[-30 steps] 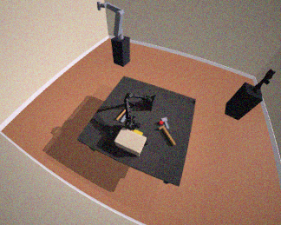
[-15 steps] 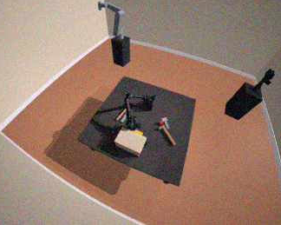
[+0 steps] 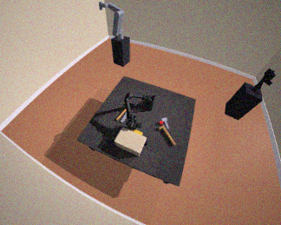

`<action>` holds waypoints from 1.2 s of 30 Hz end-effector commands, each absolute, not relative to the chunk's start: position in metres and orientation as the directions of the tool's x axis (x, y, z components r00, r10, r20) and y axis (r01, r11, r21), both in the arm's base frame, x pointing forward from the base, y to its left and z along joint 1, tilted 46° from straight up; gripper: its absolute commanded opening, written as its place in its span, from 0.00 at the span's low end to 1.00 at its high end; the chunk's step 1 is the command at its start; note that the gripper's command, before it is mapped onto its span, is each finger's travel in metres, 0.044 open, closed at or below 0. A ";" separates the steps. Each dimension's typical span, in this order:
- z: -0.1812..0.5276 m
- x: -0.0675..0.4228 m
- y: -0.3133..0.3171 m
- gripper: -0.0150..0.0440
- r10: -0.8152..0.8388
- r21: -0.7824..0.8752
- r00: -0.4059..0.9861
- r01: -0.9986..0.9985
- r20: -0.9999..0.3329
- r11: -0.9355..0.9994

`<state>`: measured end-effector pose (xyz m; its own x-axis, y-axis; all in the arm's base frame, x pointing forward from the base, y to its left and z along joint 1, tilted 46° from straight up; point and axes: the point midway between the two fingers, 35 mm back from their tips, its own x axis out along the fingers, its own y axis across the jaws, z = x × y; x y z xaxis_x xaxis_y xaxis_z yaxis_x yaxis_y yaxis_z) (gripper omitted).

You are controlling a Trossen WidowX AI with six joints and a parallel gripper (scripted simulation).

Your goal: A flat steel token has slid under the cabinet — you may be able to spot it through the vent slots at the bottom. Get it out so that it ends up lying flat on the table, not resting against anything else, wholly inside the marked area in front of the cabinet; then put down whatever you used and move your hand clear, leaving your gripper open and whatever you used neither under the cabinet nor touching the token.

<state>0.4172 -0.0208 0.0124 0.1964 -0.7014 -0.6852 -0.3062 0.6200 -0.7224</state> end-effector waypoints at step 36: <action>0.015 0.381 -0.035 0.25 -0.700 -0.719 0.191 -0.314 -0.688 0.620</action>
